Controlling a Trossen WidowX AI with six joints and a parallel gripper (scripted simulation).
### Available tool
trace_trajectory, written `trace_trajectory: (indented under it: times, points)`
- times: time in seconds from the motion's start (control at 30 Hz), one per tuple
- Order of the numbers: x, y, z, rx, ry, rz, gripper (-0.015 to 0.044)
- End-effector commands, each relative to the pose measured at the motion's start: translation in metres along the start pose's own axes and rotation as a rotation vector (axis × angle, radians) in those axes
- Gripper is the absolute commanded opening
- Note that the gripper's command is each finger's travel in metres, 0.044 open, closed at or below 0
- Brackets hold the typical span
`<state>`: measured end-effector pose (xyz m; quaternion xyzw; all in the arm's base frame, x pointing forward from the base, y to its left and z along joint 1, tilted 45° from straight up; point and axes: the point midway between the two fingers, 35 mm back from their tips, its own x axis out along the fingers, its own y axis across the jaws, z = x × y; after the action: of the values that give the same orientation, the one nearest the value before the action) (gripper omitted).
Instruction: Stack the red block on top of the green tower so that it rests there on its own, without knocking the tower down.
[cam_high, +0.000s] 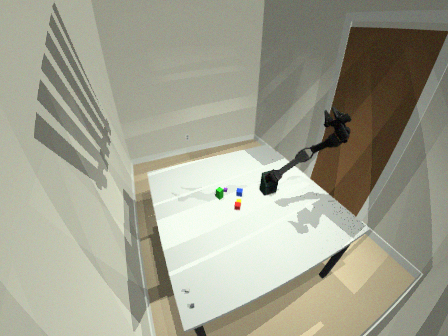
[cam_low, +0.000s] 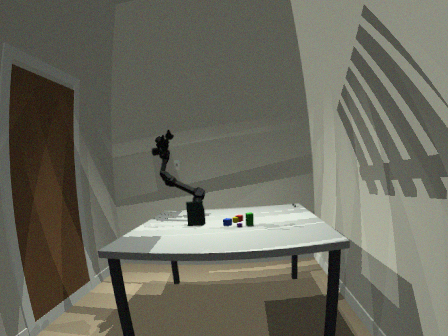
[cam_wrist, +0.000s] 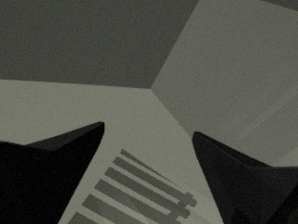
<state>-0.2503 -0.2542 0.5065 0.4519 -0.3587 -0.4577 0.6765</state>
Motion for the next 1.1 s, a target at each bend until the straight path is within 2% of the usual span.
trace_trajectory:
  times: [0.0,0.1,0.2,0.33,0.63,1.07]
  points:
    - [-0.001,0.002,0.0,-0.002,-0.007,0.004,0.0426]
    - [-0.013,0.029,-0.005,-0.062,-0.09,0.066,0.044]
    - [-0.019,0.082,-0.033,-0.268,-0.152,0.151,0.044]
    - [-0.024,0.122,-0.063,-0.434,-0.192,0.223,0.044]
    - [-0.034,0.22,-0.189,-0.943,-0.251,0.468,0.044]
    - [-0.028,0.247,-0.393,-1.546,-0.146,0.741,0.044]
